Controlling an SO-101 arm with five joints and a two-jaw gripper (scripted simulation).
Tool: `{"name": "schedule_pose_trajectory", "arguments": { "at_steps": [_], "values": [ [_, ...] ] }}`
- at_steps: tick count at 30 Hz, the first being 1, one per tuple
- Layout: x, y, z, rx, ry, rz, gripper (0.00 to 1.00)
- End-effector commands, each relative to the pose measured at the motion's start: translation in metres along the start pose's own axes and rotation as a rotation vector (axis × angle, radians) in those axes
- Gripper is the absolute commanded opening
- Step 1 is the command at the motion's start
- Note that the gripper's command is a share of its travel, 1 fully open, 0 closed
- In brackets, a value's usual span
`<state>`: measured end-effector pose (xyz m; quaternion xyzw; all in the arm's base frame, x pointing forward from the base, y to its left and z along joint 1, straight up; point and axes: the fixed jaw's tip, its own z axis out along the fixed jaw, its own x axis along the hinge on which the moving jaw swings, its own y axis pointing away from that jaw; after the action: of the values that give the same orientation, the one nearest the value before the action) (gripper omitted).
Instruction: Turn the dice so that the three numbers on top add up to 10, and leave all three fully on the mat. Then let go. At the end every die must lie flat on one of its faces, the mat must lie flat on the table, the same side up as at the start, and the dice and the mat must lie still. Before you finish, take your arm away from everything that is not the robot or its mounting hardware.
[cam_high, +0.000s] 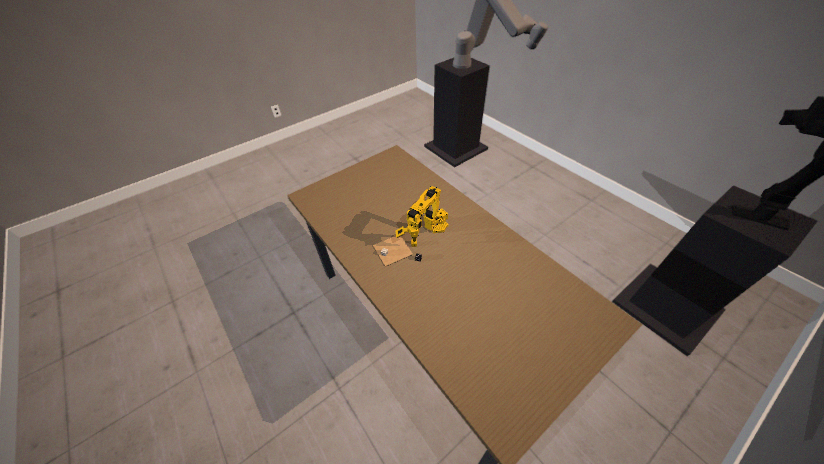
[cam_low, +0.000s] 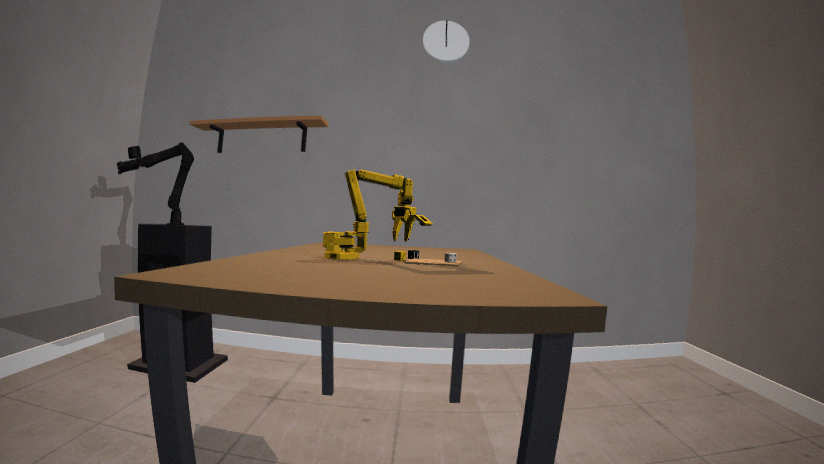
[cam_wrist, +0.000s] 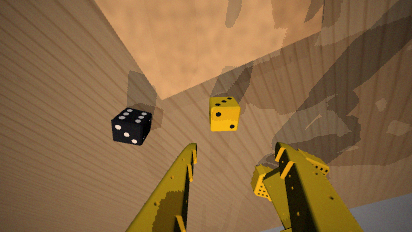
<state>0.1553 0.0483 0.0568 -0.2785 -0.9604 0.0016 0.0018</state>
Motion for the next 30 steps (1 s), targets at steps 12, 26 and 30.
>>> {"name": "schedule_pose_trajectory", "arguments": {
  "at_steps": [12,26,30],
  "values": [
    [-0.001,0.004,-0.005,-0.033,-0.029,0.0,0.31],
    [-0.002,0.005,0.006,-0.033,-0.029,0.0,0.31],
    [-0.003,0.006,0.013,-0.033,-0.029,0.0,0.31]
  ]
}}
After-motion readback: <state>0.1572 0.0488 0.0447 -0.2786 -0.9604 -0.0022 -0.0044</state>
